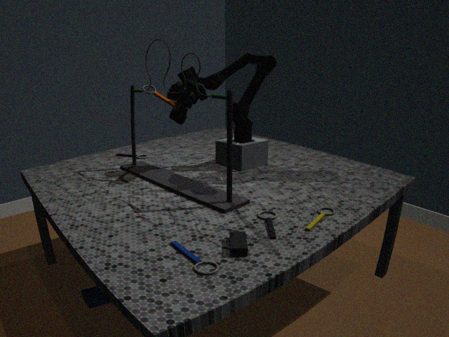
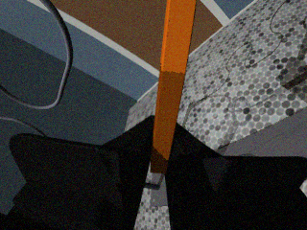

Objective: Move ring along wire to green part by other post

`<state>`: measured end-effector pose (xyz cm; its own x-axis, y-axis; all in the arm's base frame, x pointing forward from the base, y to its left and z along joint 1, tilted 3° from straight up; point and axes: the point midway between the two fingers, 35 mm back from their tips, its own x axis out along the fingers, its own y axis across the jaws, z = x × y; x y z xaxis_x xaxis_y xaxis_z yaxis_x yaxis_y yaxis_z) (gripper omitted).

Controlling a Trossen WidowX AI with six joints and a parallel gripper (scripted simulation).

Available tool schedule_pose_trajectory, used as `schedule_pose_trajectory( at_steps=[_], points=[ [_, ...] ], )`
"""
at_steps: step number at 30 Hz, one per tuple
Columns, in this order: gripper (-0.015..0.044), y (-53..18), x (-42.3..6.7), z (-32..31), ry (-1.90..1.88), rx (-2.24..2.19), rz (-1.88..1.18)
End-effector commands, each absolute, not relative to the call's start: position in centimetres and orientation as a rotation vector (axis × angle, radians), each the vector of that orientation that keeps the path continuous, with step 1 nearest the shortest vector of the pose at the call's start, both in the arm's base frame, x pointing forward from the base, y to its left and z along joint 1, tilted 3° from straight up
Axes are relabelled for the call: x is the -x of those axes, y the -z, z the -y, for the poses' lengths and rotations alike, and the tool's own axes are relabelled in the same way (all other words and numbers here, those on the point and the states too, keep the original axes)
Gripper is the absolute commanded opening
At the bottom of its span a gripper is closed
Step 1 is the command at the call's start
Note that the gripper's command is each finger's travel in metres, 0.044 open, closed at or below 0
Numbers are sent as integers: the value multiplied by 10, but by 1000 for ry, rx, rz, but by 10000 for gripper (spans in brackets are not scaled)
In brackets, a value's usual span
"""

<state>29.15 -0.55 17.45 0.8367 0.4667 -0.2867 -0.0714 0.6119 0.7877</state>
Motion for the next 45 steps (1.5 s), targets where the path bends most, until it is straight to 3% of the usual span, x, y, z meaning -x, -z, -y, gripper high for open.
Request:
schedule_pose_trajectory(
  at_steps=[1, 45],
  points=[
    [-150, -185, -290, 4, -346, -874, -501],
    [-150, -227, -272, -8, -446, -1110, -614]
  ],
)
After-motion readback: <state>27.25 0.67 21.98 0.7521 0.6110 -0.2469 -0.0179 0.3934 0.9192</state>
